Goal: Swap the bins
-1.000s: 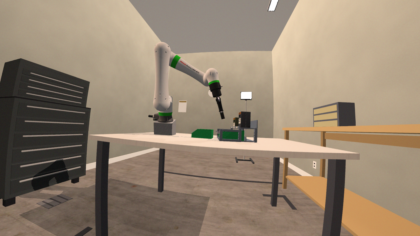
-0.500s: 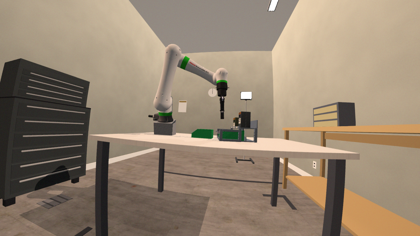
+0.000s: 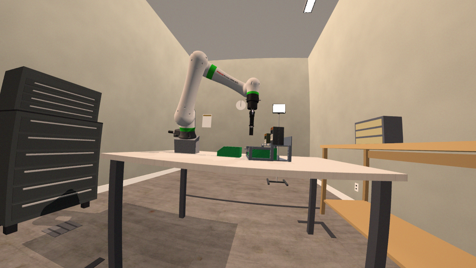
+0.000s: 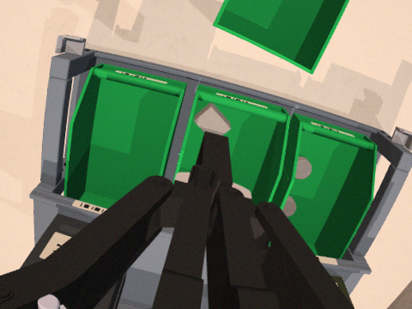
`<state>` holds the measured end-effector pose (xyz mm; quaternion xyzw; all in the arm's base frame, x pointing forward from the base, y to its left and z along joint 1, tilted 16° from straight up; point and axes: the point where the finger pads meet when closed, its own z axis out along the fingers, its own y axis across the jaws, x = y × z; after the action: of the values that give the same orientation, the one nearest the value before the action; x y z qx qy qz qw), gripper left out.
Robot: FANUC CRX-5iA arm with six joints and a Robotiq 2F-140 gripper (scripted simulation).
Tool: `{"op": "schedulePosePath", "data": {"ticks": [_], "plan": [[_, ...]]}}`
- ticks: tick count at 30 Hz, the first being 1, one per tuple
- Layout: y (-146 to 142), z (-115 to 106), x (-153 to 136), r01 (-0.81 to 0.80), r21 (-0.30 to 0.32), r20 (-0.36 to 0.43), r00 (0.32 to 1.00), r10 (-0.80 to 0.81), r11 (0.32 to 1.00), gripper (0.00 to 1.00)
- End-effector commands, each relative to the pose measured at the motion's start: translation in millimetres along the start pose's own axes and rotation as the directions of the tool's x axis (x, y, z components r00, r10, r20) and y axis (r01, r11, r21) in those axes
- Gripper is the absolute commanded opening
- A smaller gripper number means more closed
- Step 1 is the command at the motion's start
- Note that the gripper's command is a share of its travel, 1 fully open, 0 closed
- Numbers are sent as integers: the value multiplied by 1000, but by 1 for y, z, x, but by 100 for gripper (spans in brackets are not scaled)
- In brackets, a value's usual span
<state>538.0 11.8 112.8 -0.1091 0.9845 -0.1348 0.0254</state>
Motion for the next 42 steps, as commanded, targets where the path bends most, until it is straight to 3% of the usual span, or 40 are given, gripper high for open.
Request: {"op": "schedulePosePath", "data": {"ticks": [1,10,12,21,42], "plan": [[7,-2,7,-9,-1,3,1000,9,1000,10],[57,1,75,-88,-3,2,996,88,996,10],[57,1,75,-88,-3,2,996,88,996,10],[84,13,136,-155,0,3,988,155,988,10],[86,14,141,-161,1,3,987,161,987,10]]}}
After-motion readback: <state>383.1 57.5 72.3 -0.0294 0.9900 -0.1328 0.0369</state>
